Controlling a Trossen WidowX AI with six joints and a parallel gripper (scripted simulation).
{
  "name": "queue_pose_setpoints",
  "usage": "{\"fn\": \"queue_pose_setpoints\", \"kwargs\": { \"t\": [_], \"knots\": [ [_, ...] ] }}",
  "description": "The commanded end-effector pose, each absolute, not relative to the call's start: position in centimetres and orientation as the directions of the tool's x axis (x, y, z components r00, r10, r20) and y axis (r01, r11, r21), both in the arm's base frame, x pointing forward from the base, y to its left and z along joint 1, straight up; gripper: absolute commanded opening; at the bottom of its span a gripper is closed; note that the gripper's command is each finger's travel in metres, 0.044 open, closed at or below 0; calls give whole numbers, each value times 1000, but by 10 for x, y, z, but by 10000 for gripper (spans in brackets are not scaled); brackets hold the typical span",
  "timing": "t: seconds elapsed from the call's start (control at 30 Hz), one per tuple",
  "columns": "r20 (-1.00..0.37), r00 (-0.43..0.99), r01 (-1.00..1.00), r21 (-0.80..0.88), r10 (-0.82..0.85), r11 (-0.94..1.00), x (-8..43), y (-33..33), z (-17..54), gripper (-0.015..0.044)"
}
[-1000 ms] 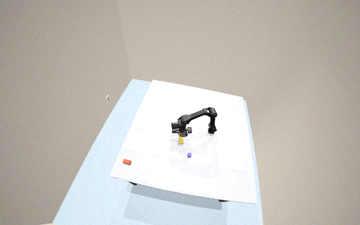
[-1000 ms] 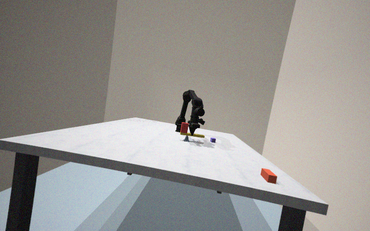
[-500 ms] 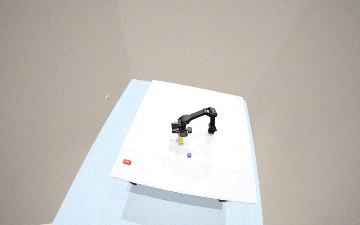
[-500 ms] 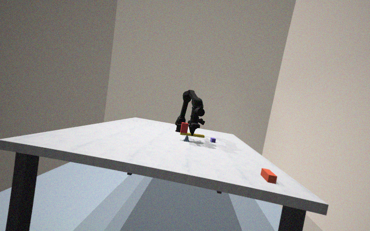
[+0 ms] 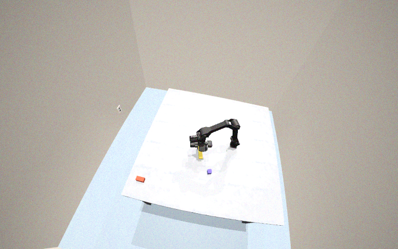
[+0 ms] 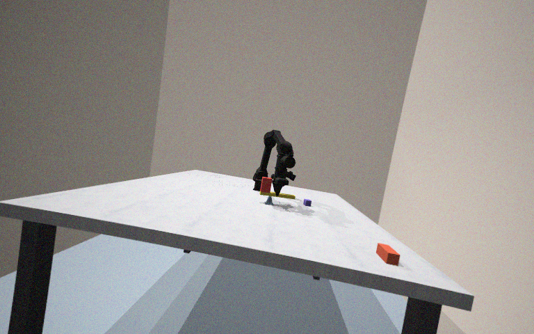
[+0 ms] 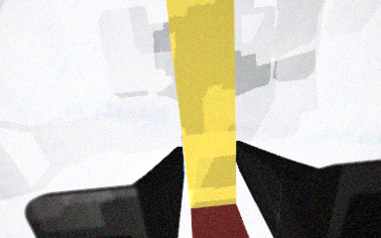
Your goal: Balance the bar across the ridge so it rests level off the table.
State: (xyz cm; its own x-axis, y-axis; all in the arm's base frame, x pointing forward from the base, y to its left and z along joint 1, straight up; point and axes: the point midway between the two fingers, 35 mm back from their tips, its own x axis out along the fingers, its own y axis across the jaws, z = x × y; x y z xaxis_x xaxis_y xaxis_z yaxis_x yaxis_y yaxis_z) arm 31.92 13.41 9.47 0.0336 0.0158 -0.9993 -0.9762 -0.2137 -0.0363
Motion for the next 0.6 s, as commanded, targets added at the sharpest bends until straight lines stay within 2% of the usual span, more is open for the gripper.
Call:
{"fn": "queue_pose_setpoints", "kwargs": {
  "t": [0.0, 0.33, 0.57],
  "knots": [
    [-999, 33, -976, -35, 16, -214, 319, 134, 94, 185],
    [-999, 33, -976, -35, 16, -214, 319, 134, 94, 185],
    [-999, 33, -976, -35, 16, -214, 319, 134, 94, 369]
  ]
}}
